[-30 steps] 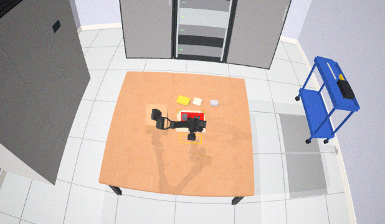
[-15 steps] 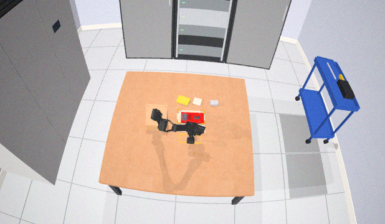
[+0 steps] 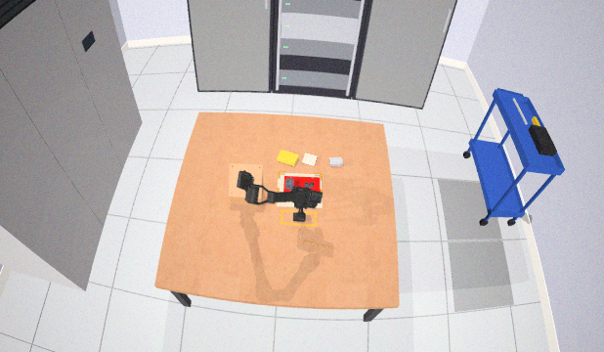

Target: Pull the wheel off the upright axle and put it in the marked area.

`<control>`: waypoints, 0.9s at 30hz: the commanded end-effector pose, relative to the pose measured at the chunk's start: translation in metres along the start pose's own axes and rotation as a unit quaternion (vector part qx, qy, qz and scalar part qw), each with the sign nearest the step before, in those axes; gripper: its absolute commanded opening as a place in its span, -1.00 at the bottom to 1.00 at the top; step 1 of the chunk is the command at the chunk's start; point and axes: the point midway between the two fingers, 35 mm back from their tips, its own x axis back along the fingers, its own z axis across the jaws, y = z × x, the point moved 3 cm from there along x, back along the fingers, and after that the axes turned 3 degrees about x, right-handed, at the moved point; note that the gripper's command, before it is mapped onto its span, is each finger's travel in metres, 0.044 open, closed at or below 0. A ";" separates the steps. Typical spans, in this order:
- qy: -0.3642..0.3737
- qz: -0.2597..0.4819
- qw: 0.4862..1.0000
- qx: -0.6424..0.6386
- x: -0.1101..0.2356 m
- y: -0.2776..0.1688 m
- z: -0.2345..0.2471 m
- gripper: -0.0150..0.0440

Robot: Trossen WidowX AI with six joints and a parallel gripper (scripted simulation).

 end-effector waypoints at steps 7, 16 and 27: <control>0.003 -0.007 1.000 -0.002 0.041 -0.030 0.022 0.97; -0.002 -0.005 1.000 -0.004 0.066 -0.078 0.042 1.00; -0.002 -0.005 1.000 -0.004 0.066 -0.078 0.042 1.00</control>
